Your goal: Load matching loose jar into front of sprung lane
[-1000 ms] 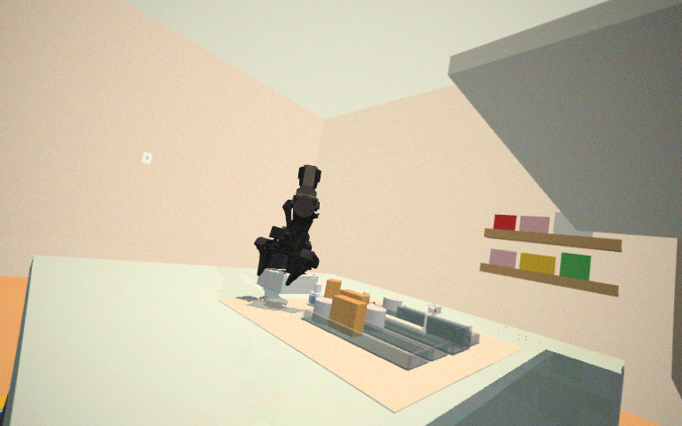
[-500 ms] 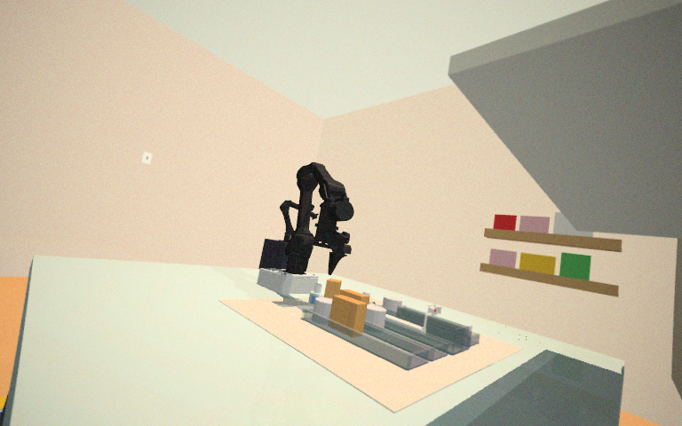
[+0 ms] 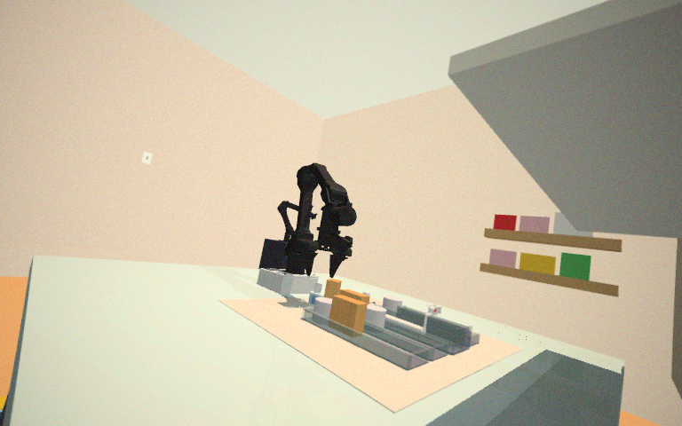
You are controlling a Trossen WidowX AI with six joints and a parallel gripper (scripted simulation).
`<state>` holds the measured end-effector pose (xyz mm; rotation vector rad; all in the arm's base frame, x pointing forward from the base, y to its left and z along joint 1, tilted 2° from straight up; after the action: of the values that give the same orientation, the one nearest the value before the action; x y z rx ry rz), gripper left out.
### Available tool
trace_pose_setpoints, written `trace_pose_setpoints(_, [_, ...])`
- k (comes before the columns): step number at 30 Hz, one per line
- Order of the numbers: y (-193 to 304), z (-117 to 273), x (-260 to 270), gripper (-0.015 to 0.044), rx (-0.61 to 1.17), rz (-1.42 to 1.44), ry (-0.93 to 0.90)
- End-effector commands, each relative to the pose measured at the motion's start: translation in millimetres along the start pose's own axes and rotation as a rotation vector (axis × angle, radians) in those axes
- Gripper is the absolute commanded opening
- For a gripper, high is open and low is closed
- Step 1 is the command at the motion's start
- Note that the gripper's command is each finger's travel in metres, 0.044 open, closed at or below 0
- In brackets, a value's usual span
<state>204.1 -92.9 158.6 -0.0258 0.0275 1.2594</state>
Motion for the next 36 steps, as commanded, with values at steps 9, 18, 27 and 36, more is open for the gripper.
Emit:
trace_pose_setpoints(9, [2.2, -32.1, 1.1, 0.0440, 0.017, 0.010, -0.009])
trace_pose_setpoints(18, [2.0, -41.1, 1.2, 0.0440, 0.018, 0.010, -0.009])
trace_pose_setpoints(27, [2.4, -55.6, 1.3, 0.0440, 0.018, 0.010, -0.009])
trace_pose_setpoints(36, [2.9, -62.6, 1.4, 0.0361, 0.018, 0.010, -0.009])
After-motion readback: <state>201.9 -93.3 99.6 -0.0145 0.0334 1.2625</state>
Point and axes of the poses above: the point midway between the two fingers, 35 mm back from their tips, its own z axis back along the fingers, its own x axis across the jaws, y = z × x, the point moved 10 cm from there along z, back along the fingers, and after that the axes turned 9 degrees about -z, right-handed, at the moved point
